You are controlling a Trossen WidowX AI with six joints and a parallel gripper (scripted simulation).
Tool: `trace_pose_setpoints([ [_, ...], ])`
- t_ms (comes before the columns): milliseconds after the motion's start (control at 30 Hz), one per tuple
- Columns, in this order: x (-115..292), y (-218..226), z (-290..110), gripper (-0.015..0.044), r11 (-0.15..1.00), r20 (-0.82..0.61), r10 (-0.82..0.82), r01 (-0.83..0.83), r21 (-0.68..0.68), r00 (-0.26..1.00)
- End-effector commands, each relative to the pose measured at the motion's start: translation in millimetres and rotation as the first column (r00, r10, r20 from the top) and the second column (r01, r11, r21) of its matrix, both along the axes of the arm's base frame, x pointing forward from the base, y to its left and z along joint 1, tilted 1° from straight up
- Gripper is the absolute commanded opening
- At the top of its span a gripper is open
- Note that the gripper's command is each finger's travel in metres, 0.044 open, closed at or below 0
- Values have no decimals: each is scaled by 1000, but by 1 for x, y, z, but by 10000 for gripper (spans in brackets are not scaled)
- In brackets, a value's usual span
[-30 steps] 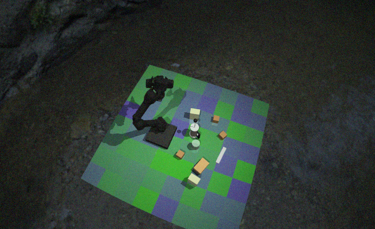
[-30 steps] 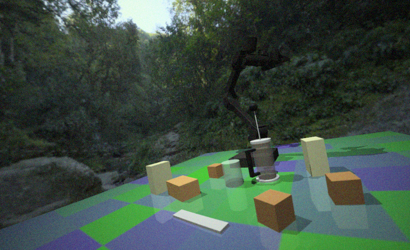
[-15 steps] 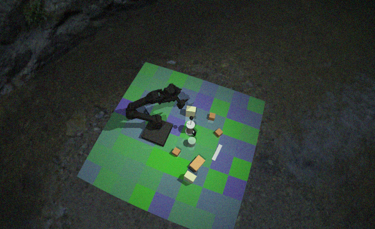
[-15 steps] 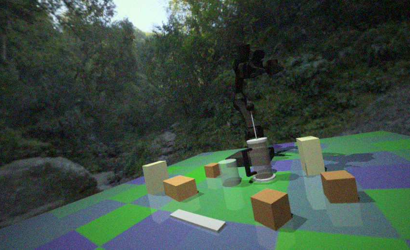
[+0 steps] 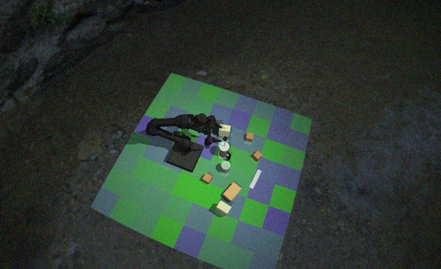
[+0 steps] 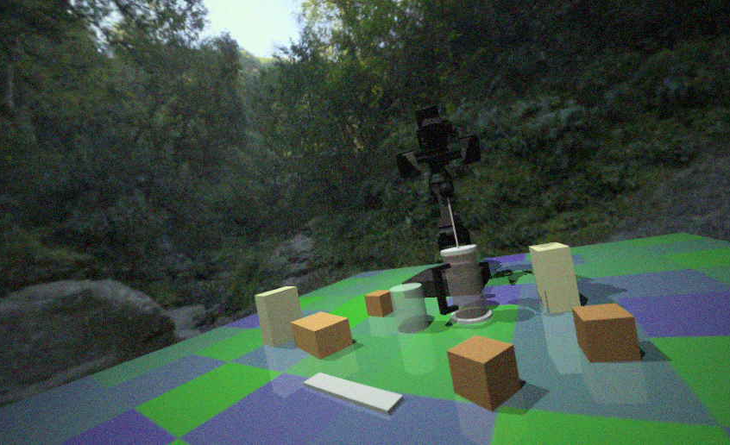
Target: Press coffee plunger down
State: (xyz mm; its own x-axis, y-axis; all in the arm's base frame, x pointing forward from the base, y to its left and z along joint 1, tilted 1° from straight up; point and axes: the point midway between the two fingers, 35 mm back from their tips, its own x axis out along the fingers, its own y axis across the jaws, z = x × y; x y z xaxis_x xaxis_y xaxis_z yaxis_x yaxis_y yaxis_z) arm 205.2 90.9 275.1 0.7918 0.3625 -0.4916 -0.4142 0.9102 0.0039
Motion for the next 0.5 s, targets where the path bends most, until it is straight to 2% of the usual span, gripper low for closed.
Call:
trace_pose_setpoints([
  [0,0,-2,-28,440,1000,-9,-13,13,-4,1000],
  [467,11,3,-36,440,1000,-8,-13,13,-4,1000],
])
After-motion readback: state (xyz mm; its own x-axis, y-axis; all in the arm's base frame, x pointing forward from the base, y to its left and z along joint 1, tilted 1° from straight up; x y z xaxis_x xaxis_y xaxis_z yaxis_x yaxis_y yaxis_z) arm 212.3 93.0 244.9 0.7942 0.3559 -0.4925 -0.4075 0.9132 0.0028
